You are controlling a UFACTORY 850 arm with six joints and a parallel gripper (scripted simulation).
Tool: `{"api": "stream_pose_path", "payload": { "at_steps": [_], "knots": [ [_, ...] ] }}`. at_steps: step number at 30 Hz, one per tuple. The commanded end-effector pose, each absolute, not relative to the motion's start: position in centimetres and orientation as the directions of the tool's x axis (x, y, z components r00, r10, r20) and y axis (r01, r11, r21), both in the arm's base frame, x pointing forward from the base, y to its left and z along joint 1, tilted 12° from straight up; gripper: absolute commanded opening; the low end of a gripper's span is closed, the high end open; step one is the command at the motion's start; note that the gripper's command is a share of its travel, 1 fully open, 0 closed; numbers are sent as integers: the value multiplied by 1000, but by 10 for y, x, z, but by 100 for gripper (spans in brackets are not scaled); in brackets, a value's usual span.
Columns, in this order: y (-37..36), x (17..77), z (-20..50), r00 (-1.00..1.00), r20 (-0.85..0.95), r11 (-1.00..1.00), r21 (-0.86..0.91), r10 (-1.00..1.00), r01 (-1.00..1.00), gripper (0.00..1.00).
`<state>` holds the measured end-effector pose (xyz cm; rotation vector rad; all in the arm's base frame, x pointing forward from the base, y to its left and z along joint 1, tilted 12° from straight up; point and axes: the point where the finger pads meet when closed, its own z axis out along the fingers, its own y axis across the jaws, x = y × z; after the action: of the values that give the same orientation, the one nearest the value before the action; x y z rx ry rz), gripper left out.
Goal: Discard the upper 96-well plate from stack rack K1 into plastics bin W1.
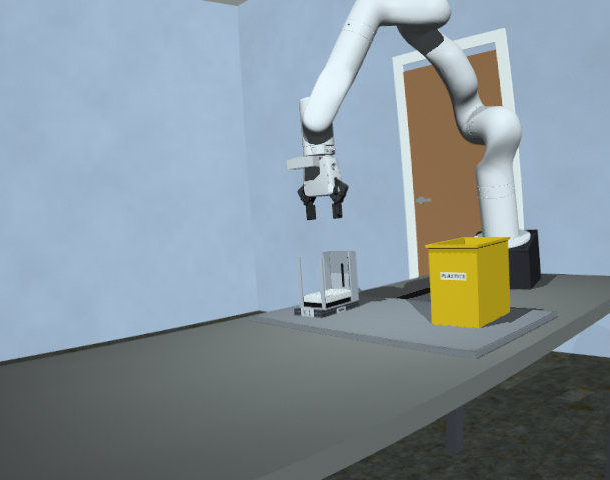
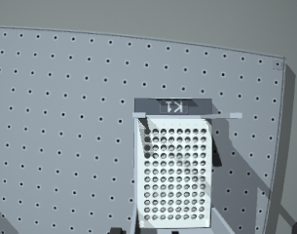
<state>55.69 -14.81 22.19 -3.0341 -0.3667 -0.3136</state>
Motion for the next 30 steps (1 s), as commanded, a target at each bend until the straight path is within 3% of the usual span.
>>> {"api": "stream_pose_path", "payload": {
  "at_steps": [1,30],
  "knots": [
    [-148,561,226,949,213,-969,-37,233,246,100],
    [-146,566,204,949,213,-969,-37,233,246,100]
  ]
}}
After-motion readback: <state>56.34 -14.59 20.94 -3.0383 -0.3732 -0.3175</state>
